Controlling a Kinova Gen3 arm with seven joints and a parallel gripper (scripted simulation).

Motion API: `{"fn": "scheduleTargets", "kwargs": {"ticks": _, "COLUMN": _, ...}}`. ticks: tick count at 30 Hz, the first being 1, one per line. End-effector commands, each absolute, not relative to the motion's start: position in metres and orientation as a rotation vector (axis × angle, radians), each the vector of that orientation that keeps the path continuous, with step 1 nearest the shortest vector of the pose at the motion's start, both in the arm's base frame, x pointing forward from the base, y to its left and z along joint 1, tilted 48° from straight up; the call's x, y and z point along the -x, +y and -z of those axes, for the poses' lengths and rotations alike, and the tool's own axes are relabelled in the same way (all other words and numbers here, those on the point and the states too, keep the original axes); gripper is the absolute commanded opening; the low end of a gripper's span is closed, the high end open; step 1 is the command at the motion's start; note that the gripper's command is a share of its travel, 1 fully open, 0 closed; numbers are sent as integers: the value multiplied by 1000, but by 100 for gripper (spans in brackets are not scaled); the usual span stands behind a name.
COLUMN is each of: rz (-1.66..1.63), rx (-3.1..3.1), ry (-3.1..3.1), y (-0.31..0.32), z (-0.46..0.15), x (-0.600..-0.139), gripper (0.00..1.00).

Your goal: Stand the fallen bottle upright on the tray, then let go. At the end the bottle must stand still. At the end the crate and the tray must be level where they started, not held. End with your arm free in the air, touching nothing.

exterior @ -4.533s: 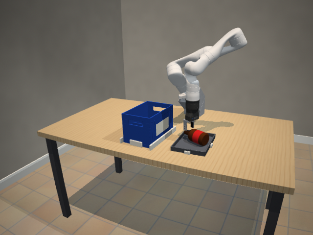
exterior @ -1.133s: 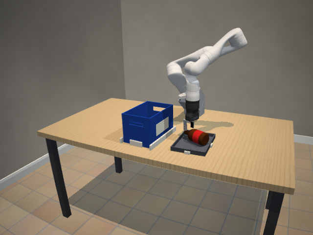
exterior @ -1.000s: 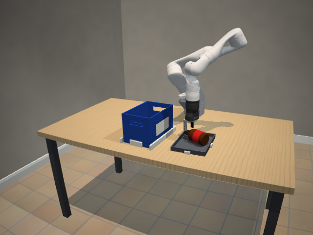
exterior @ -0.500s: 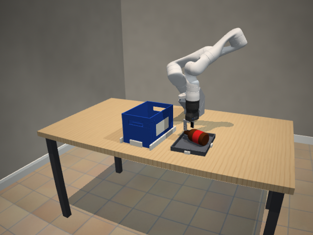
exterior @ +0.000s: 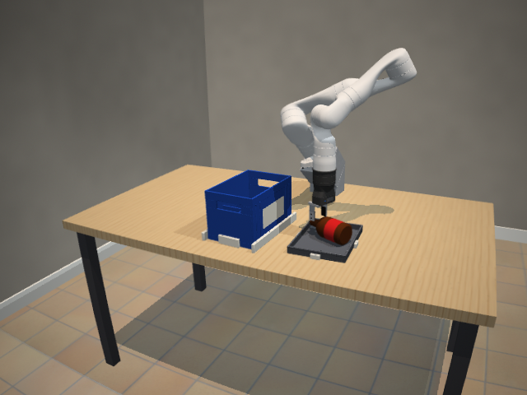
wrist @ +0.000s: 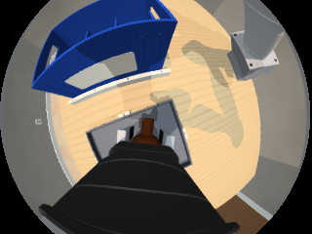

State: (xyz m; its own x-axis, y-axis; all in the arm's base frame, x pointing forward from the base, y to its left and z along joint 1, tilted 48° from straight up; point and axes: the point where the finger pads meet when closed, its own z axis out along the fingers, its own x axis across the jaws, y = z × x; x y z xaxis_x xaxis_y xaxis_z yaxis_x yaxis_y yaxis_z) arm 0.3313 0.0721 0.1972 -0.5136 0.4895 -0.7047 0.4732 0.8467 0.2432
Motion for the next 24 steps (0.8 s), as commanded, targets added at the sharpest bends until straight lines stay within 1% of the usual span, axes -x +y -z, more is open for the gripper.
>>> {"fn": "scheduleTargets", "kwargs": {"ticks": 1, "rz": -22, "rx": -694, "ry": 2189, "y": 70, "z": -197, "x": -333, "gripper": 100}}
{"fn": "scheduleTargets", "kwargs": {"ticks": 24, "rz": -18, "rx": -688, "ry": 2190, "y": 65, "z": -181, "x": -349, "gripper": 100}}
